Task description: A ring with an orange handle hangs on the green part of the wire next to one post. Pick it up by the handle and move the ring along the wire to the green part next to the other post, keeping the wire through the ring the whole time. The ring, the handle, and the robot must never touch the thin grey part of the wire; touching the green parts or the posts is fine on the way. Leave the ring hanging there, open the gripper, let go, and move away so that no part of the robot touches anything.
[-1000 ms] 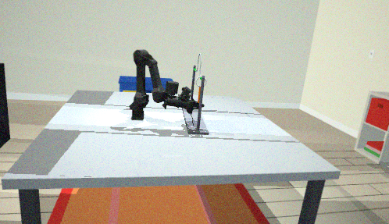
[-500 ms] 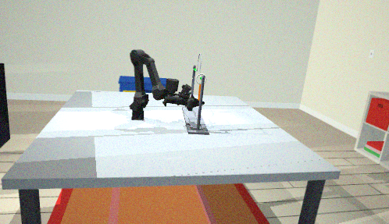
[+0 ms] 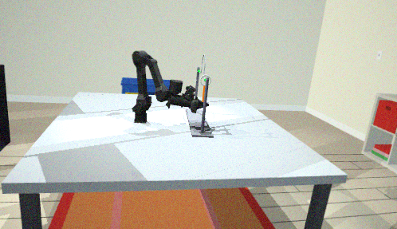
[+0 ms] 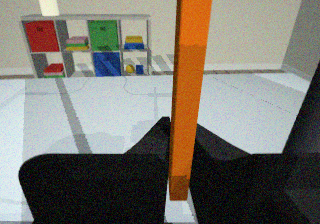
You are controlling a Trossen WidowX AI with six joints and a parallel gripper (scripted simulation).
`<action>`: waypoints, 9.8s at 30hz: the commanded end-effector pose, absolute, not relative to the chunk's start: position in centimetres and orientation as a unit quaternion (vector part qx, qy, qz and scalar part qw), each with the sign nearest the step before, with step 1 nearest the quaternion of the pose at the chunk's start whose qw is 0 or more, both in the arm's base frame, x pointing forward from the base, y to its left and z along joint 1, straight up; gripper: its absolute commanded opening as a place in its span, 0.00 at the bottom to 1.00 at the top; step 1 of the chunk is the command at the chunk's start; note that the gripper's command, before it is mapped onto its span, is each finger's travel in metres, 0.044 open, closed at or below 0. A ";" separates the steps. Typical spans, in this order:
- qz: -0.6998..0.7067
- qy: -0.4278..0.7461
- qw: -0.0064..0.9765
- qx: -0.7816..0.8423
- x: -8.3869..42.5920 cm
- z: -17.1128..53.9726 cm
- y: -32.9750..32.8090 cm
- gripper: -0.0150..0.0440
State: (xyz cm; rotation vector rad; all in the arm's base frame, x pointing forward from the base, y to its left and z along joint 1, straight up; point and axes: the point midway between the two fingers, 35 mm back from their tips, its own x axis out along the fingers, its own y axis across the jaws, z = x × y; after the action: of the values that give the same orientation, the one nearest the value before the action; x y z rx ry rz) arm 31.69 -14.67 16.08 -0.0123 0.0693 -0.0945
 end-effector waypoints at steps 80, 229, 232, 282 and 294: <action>-0.007 0.071 0.938 0.340 31.7 20.1 0.3 0.00; -0.107 0.285 0.953 -0.003 26.6 29.6 -0.2 0.00; -0.115 0.284 0.952 -0.028 26.6 29.6 -0.4 0.00; -0.227 0.244 0.839 -0.429 26.2 31.6 -4.3 0.00; -0.247 0.228 0.787 -0.516 26.1 32.5 -4.9 0.00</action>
State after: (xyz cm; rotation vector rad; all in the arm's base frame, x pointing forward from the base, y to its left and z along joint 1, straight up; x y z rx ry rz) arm 26.24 -4.66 32.21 -1.0528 0.4953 -0.5114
